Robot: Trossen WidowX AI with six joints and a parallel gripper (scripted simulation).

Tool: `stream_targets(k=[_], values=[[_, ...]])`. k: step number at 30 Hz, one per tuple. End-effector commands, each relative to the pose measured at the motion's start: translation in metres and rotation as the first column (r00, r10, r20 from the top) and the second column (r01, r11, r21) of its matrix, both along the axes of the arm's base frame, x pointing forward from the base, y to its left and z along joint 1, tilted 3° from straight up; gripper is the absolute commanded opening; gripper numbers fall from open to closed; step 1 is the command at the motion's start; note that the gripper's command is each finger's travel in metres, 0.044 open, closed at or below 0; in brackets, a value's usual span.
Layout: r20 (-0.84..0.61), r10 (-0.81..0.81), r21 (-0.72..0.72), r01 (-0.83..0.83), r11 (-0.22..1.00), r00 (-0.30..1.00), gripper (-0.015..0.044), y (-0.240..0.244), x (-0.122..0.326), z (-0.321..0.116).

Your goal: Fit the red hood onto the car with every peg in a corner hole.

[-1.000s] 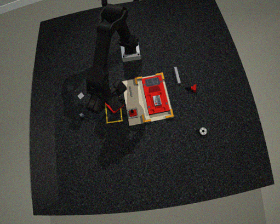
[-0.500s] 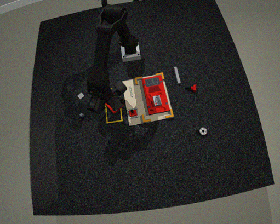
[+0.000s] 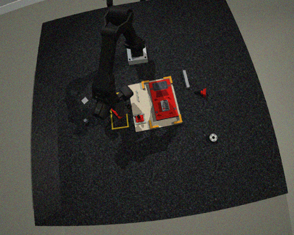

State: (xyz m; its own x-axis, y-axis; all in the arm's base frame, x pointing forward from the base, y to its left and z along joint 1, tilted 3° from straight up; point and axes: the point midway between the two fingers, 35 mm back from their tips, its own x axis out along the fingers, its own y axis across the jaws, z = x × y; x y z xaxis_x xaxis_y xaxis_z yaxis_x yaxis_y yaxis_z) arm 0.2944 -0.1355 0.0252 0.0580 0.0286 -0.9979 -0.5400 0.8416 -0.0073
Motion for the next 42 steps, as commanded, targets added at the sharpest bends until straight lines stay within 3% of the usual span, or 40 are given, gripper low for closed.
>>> stream_targets(k=[1,23,26,36,42], values=[[-0.004,0.0,0.006,0.0,1.0,1.0,0.044,0.002,-0.001,-0.004],[-0.004,0.0,0.006,0.0,1.0,1.0,0.044,0.002,-0.001,-0.014],[0.0,0.002,0.0,-0.002,1.0,1.0,0.0361,0.0,0.001,-0.011],[0.0,0.002,0.0,-0.002,1.0,1.0,0.0295,0.0,0.001,-0.011],[0.0,0.002,0.0,-0.002,1.0,1.0,0.0137,0.0,0.0,-0.007]])
